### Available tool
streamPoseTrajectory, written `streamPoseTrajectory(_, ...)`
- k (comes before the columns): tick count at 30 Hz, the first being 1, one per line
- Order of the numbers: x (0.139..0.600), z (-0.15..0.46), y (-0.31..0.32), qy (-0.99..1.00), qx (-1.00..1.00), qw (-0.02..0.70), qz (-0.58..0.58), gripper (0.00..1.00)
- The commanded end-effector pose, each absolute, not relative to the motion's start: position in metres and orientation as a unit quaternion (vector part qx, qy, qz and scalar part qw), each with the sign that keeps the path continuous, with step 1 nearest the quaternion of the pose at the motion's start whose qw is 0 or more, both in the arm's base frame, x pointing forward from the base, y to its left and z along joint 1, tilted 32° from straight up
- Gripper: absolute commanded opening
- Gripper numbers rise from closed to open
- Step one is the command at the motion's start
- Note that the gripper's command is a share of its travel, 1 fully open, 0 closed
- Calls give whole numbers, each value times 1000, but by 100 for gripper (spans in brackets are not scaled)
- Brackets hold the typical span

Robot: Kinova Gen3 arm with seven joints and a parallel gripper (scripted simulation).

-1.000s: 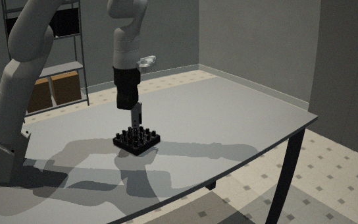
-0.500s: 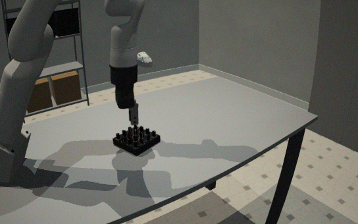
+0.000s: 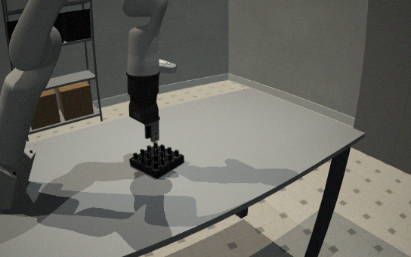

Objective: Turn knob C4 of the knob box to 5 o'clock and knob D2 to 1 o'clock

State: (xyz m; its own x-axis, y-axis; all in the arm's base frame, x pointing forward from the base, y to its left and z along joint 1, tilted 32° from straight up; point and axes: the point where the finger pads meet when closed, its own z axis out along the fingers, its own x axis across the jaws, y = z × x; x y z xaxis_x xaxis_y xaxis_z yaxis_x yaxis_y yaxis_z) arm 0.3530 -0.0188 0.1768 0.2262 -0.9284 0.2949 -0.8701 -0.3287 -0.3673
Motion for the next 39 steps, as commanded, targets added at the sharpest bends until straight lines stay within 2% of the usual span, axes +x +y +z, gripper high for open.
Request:
streamPoseTrajectory(1,353,179,-19,544,-810,56,-213,46)
streamPoseTrajectory(29,354,187,-39,83,-963,-78,-244,46)
streamPoseTrajectory(39,358,190,-45,-2,-963,-105,-248,46)
